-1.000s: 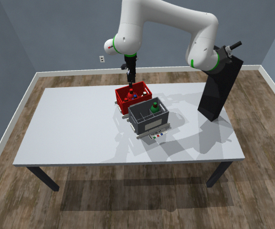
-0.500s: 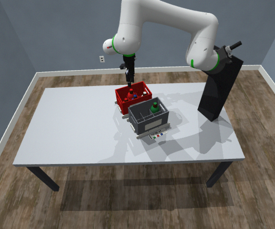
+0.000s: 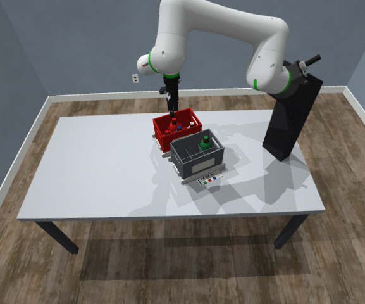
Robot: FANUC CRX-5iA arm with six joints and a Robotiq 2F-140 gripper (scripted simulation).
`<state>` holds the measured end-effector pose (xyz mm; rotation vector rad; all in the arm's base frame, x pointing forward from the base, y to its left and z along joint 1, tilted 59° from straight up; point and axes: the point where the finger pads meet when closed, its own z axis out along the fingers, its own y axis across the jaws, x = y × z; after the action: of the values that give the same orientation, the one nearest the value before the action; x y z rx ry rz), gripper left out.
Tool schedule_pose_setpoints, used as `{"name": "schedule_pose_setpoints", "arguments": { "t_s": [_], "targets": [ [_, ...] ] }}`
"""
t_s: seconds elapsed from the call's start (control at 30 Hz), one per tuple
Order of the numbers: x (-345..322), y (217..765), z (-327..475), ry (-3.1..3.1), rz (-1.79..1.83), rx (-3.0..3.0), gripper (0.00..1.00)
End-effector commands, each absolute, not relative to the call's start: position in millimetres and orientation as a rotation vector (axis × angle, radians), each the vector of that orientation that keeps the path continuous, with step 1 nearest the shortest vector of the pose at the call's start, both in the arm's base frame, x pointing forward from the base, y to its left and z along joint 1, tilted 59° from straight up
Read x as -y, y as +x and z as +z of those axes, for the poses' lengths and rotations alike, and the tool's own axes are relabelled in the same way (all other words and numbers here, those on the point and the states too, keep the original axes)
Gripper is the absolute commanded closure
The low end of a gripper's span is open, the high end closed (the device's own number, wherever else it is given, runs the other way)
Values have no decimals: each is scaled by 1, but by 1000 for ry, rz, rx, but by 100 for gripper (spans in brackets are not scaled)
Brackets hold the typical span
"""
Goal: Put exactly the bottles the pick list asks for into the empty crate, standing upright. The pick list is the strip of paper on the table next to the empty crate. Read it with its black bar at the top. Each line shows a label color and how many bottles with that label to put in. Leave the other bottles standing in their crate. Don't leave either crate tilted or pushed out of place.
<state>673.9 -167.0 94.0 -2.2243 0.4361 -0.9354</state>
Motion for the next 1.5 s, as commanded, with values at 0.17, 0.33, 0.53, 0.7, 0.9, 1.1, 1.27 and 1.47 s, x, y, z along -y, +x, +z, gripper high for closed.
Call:
{"name": "schedule_pose_setpoints", "arguments": {
  "t_s": [0.17, 0.33, 0.53, 0.7, 0.9, 1.1, 1.27, 1.47],
  "targets": [
    [163, 682, 88, -2225, -937, -437, 56],
    [161, 685, 86, -2225, -937, -437, 56],
    [157, 691, 82, -2225, -937, -437, 56],
    [154, 696, 79, -2225, -937, -437, 56],
    [152, 700, 76, -2225, -937, -437, 56],
    [148, 706, 72, -2225, -937, -437, 56],
    [145, 711, 69, -2225, -937, -437, 56],
    [143, 714, 66, -2225, -937, -437, 56]
  ]
}}
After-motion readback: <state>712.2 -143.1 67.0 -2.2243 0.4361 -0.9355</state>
